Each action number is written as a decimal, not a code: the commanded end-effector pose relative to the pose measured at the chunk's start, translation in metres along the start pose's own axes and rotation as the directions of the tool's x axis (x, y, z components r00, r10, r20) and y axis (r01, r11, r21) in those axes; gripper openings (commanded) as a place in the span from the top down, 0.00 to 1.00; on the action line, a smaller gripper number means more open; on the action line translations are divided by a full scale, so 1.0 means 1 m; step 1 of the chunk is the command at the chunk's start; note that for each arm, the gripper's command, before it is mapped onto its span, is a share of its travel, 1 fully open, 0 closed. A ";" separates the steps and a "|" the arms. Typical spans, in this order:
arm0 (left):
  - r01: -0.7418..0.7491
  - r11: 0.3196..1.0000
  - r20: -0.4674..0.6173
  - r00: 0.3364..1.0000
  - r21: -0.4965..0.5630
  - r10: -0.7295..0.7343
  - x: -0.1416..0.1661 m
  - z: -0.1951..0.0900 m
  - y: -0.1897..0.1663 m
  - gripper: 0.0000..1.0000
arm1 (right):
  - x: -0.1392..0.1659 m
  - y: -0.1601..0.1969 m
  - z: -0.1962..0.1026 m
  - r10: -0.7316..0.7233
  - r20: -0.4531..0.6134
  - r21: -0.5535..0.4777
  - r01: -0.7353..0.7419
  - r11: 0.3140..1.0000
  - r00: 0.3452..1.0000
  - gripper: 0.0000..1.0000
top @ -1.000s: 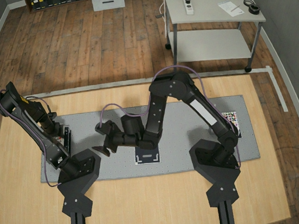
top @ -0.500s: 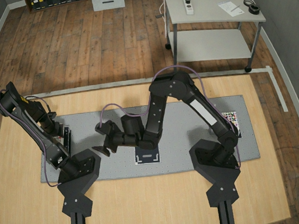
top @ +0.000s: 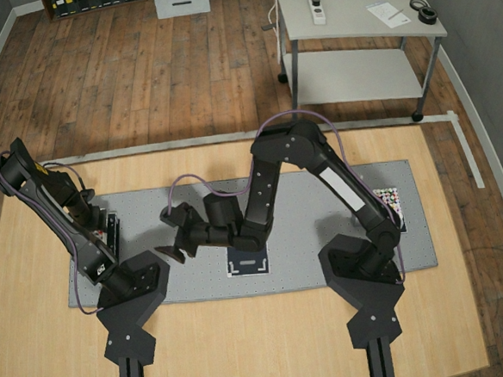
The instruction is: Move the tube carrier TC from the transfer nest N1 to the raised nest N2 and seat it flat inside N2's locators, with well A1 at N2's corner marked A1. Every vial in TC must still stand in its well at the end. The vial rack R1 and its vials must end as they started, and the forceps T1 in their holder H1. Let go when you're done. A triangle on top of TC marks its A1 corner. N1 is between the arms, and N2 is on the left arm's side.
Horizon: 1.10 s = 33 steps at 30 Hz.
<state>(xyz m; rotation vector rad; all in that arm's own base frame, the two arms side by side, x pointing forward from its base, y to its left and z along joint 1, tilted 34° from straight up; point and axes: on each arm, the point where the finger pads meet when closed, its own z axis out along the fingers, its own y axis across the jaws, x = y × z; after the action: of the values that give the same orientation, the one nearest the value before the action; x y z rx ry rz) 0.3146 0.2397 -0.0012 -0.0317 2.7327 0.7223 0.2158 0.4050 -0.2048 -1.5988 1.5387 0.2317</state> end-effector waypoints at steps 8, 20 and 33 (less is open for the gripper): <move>-0.012 1.000 -0.019 1.000 -0.007 0.012 -0.003 0.024 0.004 0.16 | -0.027 -0.005 0.005 -0.007 0.075 0.013 0.006 1.000 0.997 0.00; -0.013 1.000 -0.064 0.998 0.002 0.014 0.002 0.020 -0.001 0.16 | -0.027 -0.005 0.005 -0.007 0.075 0.013 0.006 1.000 0.997 0.00; -0.014 1.000 -0.116 0.993 0.008 0.014 0.009 0.008 -0.005 0.16 | -0.027 -0.005 0.005 -0.007 0.075 0.013 0.006 1.000 0.997 0.00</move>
<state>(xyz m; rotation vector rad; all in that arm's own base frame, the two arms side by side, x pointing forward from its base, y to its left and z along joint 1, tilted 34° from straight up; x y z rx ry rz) 0.3148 0.2416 -0.0155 -0.0509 2.8058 0.7123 0.2158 0.4050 -0.2048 -1.5988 1.5387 0.2317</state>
